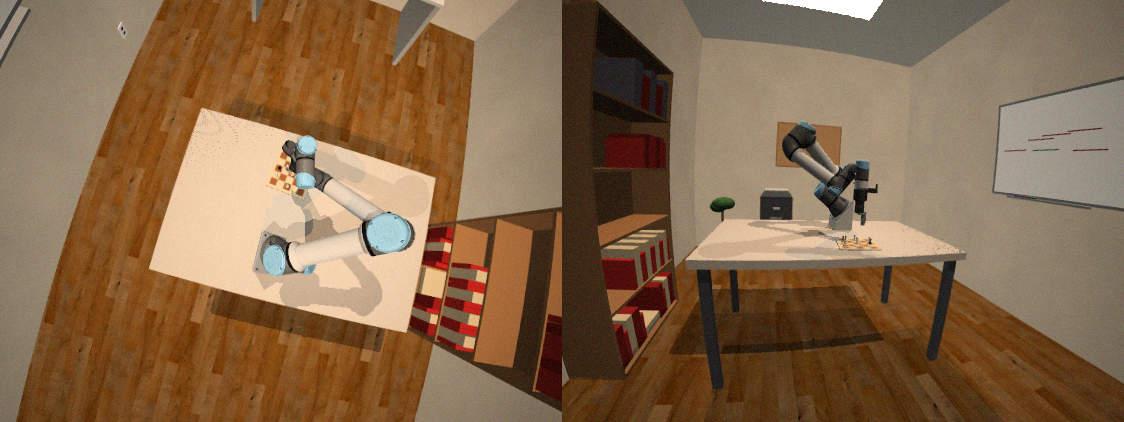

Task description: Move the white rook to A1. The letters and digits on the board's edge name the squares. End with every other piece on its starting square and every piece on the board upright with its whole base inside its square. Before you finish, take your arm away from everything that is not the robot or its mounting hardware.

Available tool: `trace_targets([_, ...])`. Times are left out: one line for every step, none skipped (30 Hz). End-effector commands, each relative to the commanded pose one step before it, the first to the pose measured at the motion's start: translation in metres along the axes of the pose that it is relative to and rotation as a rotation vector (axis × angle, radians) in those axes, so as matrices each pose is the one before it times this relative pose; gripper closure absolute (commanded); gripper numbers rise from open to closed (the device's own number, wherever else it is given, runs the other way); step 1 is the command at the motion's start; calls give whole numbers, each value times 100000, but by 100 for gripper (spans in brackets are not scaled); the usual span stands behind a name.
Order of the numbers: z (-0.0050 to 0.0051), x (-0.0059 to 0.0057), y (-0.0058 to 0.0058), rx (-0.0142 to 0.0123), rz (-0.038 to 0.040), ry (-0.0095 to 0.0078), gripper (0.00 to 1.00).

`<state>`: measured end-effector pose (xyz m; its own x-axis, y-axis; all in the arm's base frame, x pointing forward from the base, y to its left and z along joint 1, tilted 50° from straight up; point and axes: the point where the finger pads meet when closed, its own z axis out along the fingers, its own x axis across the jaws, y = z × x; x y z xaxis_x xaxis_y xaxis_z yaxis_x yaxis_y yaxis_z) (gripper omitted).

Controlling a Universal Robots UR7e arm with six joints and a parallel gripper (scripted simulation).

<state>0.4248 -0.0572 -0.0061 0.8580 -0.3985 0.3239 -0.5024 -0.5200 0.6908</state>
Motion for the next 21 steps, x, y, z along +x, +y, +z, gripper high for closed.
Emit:
trace_targets([115,135,67,72,10688,95,0])
trace_targets([64,46,36,0,4357,1,0])
trace_targets([63,47,39,0,4309,1,0])
trace_targets([62,48,41,0,4257,1,0])
trace_targets([61,49,43,0,4201,1,0])
trace_targets([60,50,45,0,4141,1,0])
trace_targets([59,51,47,0,4078,1,0])
trace_targets([58,52,48,0,4010,1,0])
trace_targets([56,53,49,0,3939,1,0])
trace_targets([55,53,50,0,3865,1,0])
trace_targets([54,54,51,0,3787,1,0])
trace_targets([52,55,51,0,3706,1,0])
trace_targets([51,56,52,0,3622,1,0])
trace_targets([50,56,52,0,3535,1,0])
trace_targets([48,56,52,0,3445,1,0])
trace_targets([0,0,0,0,0,0,0])
trace_targets([0,0,0,0,0,0,0])
trace_targets([47,57,51,0,3352,1,0])
trace_targets([45,57,51,0,3257,1,0])
trace_targets([44,57,50,0,3159,1,0])
trace_targets([42,56,49,0,3059,1,0])
